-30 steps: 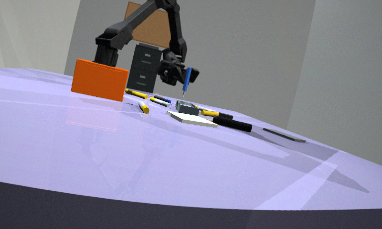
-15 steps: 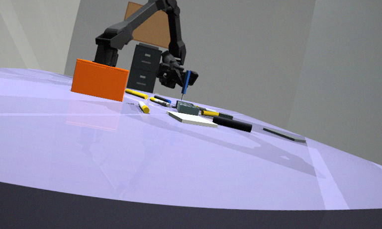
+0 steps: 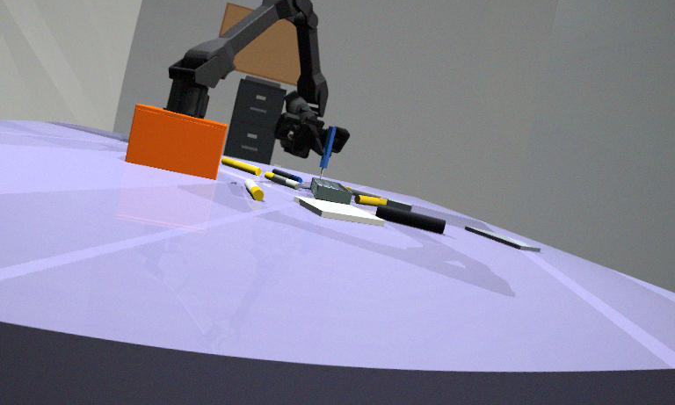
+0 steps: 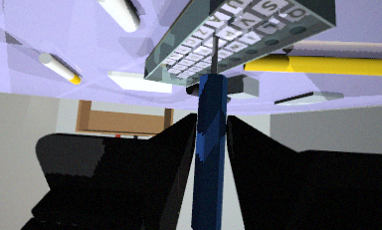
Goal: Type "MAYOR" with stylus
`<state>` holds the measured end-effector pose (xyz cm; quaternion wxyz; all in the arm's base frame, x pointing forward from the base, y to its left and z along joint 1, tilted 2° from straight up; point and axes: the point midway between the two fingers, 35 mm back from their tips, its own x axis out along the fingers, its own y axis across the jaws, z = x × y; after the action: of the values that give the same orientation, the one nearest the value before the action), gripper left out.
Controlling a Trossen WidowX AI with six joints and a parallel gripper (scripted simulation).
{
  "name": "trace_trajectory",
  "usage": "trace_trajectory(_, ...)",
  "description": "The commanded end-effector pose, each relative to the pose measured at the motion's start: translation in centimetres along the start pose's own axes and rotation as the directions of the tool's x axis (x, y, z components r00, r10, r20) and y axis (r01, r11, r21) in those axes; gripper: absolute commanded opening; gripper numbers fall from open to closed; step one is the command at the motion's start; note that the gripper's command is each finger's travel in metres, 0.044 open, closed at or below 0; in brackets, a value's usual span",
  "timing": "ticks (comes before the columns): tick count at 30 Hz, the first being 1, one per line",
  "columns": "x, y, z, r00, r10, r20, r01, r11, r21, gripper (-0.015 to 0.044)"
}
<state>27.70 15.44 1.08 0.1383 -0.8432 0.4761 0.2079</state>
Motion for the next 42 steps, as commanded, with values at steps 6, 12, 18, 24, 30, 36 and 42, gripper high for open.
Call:
trace_trajectory(6,0.4,0.0,0.6,1.000,-0.003,-0.004,0.003,1.000,-0.003,0.0081)
trace_trajectory(12,0.6,0.0,0.9,1.000,-0.003,-0.004,0.003,1.000,-0.003,0.0081)
trace_trajectory(18,0.7,0.0,1.1,1.000,-0.003,-0.004,0.003,1.000,-0.003,0.0081)
trace_trajectory(24,0.8,0.0,1.3,1.000,-0.003,-0.005,0.003,1.000,-0.003,0.0081)
trace_trajectory(30,0.8,0.0,1.3,1.000,-0.003,-0.005,0.003,1.000,-0.003,0.0081)
trace_trajectory(36,0.3,0.0,0.4,1.000,-0.003,-0.004,0.003,1.000,-0.003,0.0081)
trace_trajectory(42,-1.1,0.0,-2.1,1.000,-0.003,-0.004,0.003,1.000,-0.003,0.0081)
